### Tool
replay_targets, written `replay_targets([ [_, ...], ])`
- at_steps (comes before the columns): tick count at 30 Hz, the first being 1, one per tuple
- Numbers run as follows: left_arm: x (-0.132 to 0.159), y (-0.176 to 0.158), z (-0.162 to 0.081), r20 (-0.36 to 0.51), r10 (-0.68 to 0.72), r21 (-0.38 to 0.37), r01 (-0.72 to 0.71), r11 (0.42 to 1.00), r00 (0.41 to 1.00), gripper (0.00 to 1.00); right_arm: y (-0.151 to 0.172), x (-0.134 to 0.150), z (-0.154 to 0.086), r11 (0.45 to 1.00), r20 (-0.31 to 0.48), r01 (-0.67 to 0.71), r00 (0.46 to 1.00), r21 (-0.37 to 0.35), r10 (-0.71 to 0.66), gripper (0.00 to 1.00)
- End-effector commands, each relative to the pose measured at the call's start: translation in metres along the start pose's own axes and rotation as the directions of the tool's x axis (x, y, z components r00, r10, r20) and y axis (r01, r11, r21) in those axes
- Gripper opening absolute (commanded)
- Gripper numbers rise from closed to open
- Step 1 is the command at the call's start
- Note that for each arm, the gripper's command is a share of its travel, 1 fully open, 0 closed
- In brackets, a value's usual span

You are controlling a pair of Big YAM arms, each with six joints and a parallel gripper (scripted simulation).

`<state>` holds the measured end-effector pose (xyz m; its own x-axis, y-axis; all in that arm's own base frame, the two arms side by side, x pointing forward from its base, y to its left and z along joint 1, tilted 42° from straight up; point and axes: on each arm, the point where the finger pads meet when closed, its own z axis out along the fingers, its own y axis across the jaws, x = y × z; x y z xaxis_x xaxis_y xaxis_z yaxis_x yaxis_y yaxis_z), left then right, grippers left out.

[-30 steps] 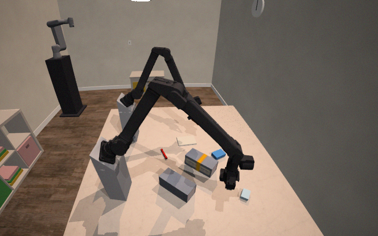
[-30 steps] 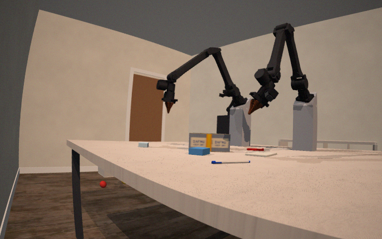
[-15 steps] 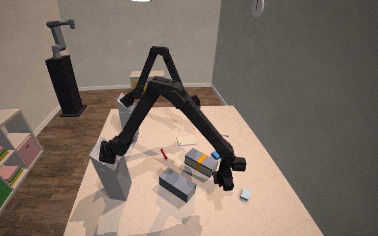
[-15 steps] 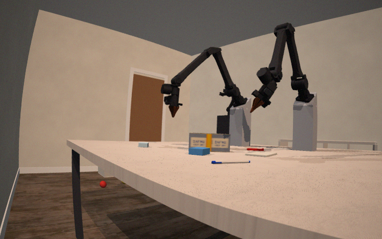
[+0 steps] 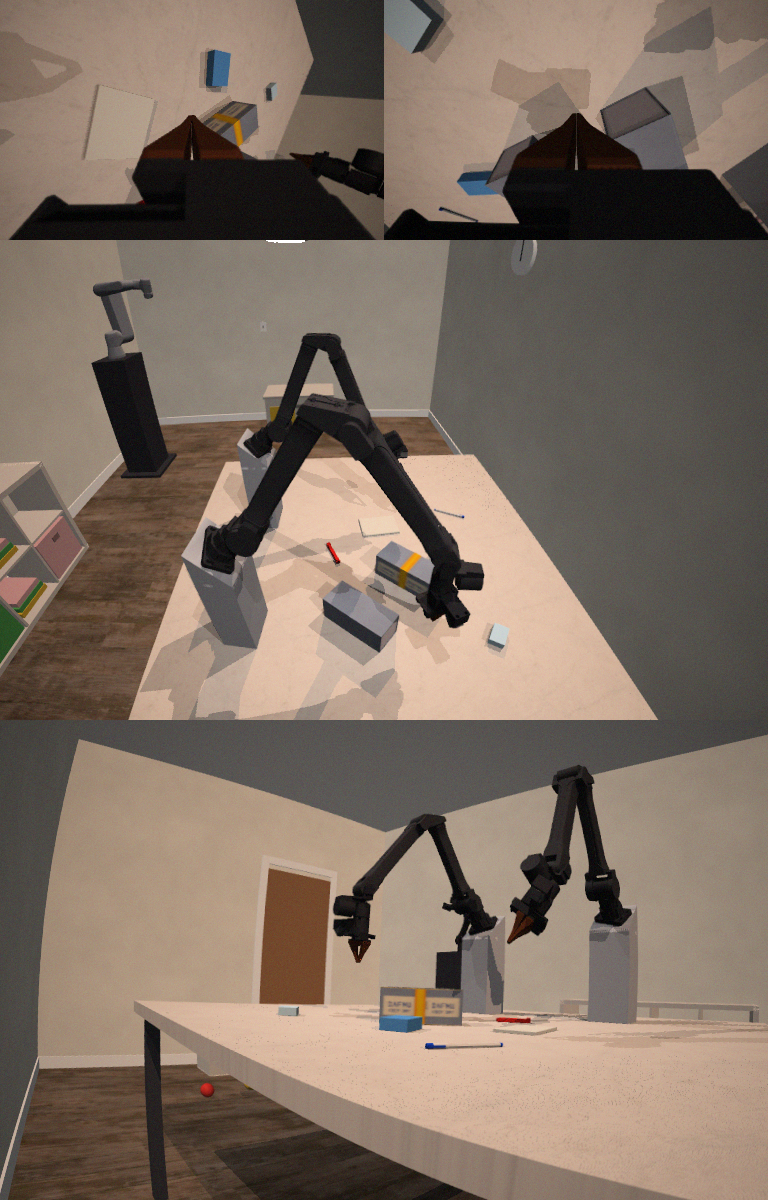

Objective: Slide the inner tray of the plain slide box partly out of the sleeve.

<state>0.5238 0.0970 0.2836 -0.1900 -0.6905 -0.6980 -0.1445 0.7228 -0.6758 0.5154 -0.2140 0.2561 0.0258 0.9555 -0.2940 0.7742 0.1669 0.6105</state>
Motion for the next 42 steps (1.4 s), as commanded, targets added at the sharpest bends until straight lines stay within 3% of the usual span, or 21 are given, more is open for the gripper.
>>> replay_targets([
  [1,-0.018,-0.009,-0.017,0.065,0.135,0.022,-0.136,0.99,0.989,0.0,0.004,0.008,-0.008,0.988,0.016,0.151,0.989,-0.036,-0.15,0.0],
  [7,-0.026,-0.014,-0.02,0.096,0.22,0.023,-0.223,0.975,0.971,0.0,-0.005,0.009,-0.001,0.971,0.019,0.238,0.971,-0.034,-0.238,0.0],
  [8,-0.016,-0.006,-0.021,0.083,0.23,0.009,-0.231,0.973,0.97,0.0,-0.009,0.01,-0.001,0.966,0.022,0.256,0.967,-0.032,-0.256,0.0],
  [14,-0.019,-0.005,-0.027,0.112,0.35,-0.006,-0.352,0.936,0.93,0.0,-0.026,0.033,0.017,0.913,-0.001,0.408,0.913,-0.016,-0.408,0.0],
  [21,-0.021,-0.004,-0.034,0.138,0.481,-0.033,-0.481,0.876,0.866,0.0,-0.035,0.044,0.014,0.828,0.016,0.559,0.829,-0.036,-0.559,0.0],
  [24,-0.028,-0.009,-0.035,0.155,0.501,-0.034,-0.503,0.864,0.851,0.0,-0.041,0.04,0.019,0.82,0.017,0.572,0.82,-0.023,-0.572,0.0],
  [25,-0.019,-0.001,-0.036,0.138,0.511,-0.044,-0.511,0.859,0.848,0.0,-0.044,0.04,0.018,0.81,0.022,0.586,0.81,-0.019,-0.586,0.0],
  [31,-0.022,-0.001,-0.042,0.157,0.614,-0.073,-0.611,0.788,0.773,0.0,-0.062,0.064,0.034,0.704,-0.009,0.71,0.704,-0.021,-0.71,0.0],
  [38,-0.023,0.001,-0.049,0.168,0.721,-0.114,-0.713,0.692,0.672,0.0,-0.071,0.075,0.029,0.571,0.02,0.82,0.572,-0.034,-0.82,0.0],
  [42,-0.021,0.004,-0.051,0.164,0.745,-0.125,-0.735,0.666,0.647,0.0,-0.079,0.072,0.031,0.543,0.019,0.839,0.544,-0.027,-0.839,0.0],
])
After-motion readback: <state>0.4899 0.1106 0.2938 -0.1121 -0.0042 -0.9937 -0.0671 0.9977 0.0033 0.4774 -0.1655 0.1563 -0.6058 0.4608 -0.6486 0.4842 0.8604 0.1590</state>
